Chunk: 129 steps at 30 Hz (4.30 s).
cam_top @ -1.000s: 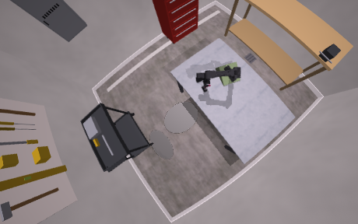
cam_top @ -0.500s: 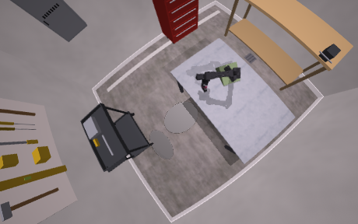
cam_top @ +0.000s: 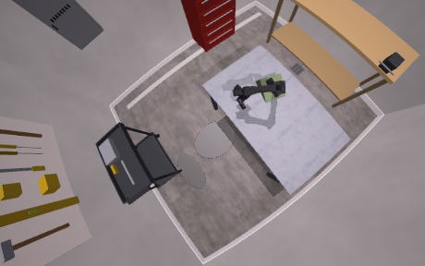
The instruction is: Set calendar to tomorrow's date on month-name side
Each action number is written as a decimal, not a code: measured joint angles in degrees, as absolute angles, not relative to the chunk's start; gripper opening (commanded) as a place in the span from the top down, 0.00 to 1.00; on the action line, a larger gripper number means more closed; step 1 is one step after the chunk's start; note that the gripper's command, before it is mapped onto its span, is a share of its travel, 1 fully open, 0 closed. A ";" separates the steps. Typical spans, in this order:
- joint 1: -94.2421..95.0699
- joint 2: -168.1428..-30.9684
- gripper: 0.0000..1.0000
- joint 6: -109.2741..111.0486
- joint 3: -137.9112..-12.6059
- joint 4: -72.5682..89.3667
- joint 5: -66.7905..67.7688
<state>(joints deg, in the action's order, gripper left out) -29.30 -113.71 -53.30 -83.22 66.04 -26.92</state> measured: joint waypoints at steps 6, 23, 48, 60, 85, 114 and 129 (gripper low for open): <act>-28.93 -113.82 0.00 -64.38 -82.06 64.69 -26.96; -28.93 -113.80 0.55 -69.89 -82.06 63.79 -26.98; -28.93 -113.80 0.55 -69.95 -82.06 63.77 -26.98; -28.49 -113.99 0.55 -70.30 -81.12 62.94 -27.00; -26.22 -115.39 0.55 -72.64 -76.75 56.31 -27.20; -25.04 -116.49 0.55 -74.30 -74.65 51.72 -27.29; -25.04 -116.49 0.55 -74.30 -74.65 51.72 -27.29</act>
